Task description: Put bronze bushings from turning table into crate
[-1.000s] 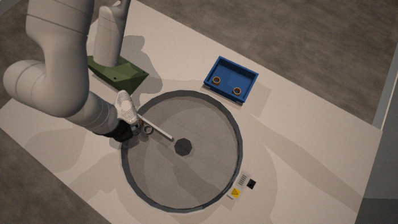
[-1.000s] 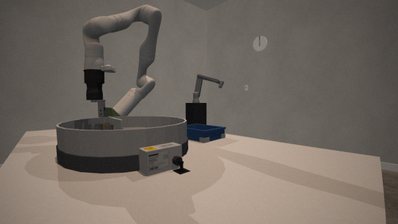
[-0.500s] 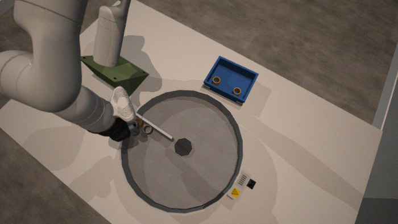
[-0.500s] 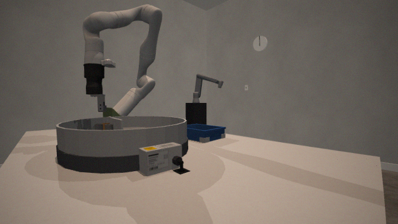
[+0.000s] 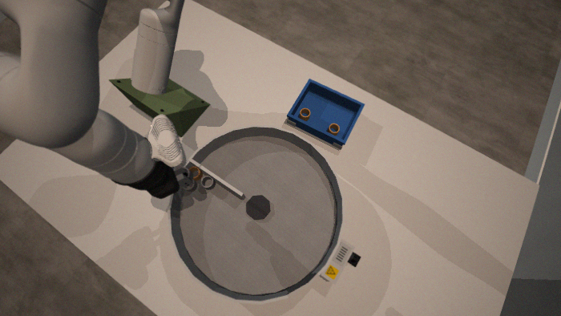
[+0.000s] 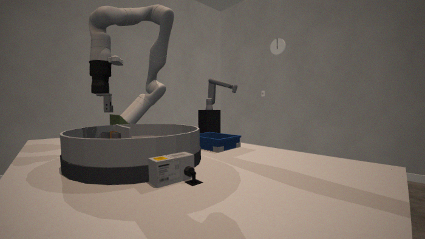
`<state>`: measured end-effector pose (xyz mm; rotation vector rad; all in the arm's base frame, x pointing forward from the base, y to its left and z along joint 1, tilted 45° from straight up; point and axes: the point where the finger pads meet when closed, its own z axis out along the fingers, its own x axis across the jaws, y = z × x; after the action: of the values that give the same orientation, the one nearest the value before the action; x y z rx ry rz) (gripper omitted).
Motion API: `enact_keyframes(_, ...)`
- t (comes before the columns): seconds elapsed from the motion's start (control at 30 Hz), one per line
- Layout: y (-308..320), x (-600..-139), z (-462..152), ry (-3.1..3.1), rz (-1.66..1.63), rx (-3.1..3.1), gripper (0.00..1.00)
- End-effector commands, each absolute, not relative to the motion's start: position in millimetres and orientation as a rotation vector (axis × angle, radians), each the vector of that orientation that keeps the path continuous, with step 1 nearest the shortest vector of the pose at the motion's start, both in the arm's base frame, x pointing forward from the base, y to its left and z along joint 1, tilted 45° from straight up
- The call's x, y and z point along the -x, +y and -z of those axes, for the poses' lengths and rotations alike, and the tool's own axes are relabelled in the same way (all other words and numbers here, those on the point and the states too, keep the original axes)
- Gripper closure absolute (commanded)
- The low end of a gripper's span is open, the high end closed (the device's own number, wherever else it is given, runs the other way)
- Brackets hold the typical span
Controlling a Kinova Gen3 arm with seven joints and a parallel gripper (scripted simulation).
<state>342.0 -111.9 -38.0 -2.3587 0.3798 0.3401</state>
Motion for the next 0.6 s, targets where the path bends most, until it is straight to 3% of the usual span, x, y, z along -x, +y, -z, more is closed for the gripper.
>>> enact_keyframes(0.0,-109,-352,36,0.381,-0.338,2.360,1.00)
enact_keyframes(0.13,-93,-393,28,0.381,-0.338,2.360,1.00)
enact_keyframes(0.57,-89,-403,25,0.381,-0.337,2.360,1.00)
